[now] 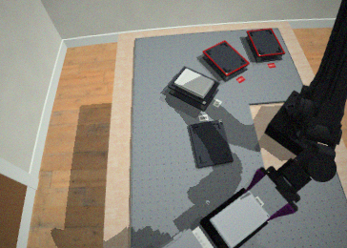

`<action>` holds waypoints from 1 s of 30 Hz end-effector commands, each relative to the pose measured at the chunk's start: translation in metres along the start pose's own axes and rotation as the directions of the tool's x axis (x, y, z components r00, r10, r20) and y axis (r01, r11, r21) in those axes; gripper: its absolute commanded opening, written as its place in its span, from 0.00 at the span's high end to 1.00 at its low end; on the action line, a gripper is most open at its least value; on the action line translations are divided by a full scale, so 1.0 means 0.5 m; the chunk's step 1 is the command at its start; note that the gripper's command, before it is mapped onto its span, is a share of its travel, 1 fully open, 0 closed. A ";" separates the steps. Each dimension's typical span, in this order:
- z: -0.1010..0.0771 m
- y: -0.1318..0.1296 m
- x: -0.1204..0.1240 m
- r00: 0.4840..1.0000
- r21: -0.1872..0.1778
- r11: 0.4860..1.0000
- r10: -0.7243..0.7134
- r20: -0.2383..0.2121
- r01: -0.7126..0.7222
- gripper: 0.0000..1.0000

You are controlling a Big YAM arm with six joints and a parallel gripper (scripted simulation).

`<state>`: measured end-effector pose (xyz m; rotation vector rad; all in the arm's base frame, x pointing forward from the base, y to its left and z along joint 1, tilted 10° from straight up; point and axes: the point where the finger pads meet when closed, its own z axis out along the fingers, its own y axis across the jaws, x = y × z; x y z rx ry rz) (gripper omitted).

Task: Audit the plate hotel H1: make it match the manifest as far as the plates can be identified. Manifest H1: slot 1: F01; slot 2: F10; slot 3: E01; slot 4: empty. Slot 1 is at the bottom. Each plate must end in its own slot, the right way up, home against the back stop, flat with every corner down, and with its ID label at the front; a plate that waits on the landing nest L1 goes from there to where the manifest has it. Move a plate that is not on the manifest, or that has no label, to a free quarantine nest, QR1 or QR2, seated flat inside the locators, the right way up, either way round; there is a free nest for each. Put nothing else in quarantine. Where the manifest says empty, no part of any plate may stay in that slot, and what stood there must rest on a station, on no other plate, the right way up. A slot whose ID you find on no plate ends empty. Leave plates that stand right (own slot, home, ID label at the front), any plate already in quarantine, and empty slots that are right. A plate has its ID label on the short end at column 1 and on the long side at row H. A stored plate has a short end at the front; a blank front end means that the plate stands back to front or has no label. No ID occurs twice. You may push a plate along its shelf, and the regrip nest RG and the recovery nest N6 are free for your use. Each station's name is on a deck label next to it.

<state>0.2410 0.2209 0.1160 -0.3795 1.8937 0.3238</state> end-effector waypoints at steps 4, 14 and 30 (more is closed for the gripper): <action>0.007 -0.006 -0.007 1.000 0.008 1.000 0.006 0.021 -0.006 0.14; 0.009 -0.006 -0.005 1.000 0.006 1.000 0.011 0.028 -0.011 0.14; 0.018 -0.006 0.014 1.000 0.008 1.000 0.005 0.020 -0.005 0.14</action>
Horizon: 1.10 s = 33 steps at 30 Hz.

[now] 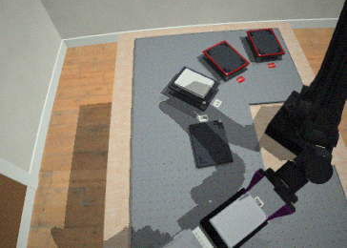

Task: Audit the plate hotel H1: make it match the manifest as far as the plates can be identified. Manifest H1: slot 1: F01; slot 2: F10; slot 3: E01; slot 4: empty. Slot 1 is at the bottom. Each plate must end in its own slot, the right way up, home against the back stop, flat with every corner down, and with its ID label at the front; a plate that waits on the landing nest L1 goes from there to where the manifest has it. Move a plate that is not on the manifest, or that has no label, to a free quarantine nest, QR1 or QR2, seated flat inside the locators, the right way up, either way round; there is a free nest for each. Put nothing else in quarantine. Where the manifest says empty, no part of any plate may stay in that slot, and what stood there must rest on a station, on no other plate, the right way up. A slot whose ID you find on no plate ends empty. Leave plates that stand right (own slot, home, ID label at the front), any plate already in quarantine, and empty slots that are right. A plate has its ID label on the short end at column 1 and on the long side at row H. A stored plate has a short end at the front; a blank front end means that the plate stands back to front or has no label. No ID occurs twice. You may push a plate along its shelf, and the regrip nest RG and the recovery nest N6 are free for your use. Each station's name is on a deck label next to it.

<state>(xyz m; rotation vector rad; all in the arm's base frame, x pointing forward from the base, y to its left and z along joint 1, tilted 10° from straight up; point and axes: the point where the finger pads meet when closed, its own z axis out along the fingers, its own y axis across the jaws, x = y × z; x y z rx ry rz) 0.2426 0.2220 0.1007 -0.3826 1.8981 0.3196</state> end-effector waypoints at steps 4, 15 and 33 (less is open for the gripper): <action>0.005 -0.006 -0.010 1.000 0.007 1.000 0.008 0.025 -0.008 0.14; 0.011 -0.006 0.000 1.000 0.007 1.000 0.008 0.024 -0.008 0.14; 0.018 -0.007 0.014 1.000 0.007 1.000 0.008 0.023 -0.008 0.14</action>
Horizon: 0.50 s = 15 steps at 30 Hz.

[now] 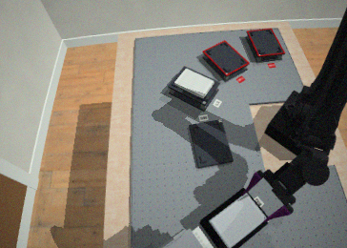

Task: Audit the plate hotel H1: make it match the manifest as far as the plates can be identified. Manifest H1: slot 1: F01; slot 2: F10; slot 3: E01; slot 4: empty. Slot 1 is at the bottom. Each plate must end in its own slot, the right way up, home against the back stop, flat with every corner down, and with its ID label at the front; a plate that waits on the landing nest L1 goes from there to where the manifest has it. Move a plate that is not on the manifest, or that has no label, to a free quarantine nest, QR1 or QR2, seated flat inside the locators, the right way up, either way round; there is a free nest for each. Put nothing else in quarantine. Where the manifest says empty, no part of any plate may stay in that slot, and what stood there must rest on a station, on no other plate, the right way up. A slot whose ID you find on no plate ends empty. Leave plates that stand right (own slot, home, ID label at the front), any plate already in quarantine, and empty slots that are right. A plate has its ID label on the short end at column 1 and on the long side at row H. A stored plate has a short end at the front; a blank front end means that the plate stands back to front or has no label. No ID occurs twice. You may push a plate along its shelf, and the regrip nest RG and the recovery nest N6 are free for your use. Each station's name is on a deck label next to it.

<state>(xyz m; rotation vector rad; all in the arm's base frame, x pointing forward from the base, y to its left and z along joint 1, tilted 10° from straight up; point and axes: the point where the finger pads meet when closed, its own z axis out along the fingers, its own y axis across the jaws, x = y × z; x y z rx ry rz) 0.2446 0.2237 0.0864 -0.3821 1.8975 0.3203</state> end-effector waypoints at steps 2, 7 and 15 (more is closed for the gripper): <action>0.004 -0.005 -0.017 0.999 0.006 1.000 0.013 0.031 -0.013 0.14; 0.006 -0.007 -0.005 1.000 0.008 1.000 0.007 0.022 -0.007 0.14; 0.011 -0.006 -0.002 1.000 0.007 1.000 0.008 0.025 -0.009 0.14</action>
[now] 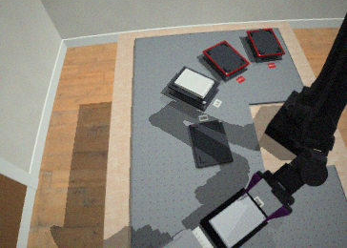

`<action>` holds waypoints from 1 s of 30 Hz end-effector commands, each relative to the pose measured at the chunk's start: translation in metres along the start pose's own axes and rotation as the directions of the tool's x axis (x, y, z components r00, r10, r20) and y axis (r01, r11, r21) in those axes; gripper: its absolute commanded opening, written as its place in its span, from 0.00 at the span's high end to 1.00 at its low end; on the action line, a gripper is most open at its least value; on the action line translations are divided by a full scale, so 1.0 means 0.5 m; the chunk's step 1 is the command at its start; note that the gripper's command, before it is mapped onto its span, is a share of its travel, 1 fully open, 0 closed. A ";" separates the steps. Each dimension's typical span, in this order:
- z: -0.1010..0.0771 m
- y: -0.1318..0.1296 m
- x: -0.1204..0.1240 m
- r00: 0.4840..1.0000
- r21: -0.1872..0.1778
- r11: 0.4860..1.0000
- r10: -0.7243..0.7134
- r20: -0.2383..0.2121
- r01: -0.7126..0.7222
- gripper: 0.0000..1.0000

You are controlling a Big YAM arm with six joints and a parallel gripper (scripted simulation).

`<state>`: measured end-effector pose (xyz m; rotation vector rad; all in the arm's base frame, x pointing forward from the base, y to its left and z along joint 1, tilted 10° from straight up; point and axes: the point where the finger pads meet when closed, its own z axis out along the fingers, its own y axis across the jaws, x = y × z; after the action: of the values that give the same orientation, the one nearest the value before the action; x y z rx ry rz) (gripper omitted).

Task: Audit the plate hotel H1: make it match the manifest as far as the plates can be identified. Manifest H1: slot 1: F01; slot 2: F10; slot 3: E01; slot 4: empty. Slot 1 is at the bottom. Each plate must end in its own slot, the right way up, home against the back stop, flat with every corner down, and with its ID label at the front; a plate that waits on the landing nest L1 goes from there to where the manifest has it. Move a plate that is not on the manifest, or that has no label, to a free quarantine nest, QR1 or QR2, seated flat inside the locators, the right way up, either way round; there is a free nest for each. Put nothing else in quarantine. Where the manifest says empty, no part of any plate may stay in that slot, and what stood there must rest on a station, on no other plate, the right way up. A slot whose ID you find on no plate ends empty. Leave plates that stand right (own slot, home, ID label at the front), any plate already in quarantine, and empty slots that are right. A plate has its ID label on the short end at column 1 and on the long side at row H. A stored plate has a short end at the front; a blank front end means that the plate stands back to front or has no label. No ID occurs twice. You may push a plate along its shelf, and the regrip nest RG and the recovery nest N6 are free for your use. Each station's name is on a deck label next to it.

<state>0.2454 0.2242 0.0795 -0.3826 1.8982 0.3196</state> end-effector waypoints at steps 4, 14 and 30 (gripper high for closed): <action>0.004 -0.007 -0.013 1.000 0.006 1.000 0.012 0.029 -0.012 0.14; 0.009 -0.008 0.001 1.000 0.008 1.000 0.007 0.022 -0.007 0.14; 0.015 -0.008 0.014 1.000 0.008 1.000 0.006 0.021 -0.006 0.14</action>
<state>0.2477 0.2265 0.0677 -0.3810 1.8958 0.3219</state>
